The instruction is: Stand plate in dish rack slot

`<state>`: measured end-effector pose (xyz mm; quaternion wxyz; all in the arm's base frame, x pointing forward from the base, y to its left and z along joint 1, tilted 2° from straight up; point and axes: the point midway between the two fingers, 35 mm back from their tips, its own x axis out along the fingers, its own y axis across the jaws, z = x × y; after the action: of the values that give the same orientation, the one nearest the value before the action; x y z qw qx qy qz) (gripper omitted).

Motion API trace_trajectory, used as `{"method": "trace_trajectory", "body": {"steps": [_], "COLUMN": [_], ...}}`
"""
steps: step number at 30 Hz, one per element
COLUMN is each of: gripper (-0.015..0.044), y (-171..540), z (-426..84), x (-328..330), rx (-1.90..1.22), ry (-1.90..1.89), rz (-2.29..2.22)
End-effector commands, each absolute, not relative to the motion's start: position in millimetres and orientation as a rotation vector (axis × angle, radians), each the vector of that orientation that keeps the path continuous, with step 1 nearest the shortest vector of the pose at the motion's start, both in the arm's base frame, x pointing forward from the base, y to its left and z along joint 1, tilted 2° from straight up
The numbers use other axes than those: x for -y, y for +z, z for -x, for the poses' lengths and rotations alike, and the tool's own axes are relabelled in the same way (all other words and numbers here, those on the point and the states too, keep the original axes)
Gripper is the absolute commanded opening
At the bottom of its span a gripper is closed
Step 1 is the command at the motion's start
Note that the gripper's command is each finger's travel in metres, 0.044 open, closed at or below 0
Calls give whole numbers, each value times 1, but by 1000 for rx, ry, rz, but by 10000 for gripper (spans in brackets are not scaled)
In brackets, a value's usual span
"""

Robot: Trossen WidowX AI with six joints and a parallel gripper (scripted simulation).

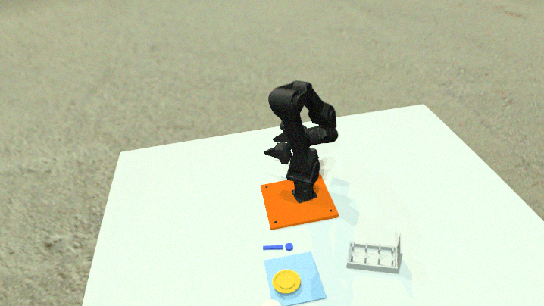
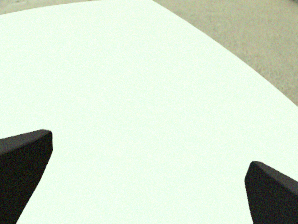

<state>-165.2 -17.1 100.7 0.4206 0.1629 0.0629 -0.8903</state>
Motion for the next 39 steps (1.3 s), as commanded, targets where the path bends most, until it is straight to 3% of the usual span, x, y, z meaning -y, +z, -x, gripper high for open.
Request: {"method": "trace_trajectory", "body": {"steps": [1,20,39], "gripper": [400,400,400], "y": [101,97,86], "z": [165,159,100], "x": [16,-73,-151], "rx": [-154,116,540], "ry": [-2235,-2568,-2855], "rz": [-410,-715,-1063]}}
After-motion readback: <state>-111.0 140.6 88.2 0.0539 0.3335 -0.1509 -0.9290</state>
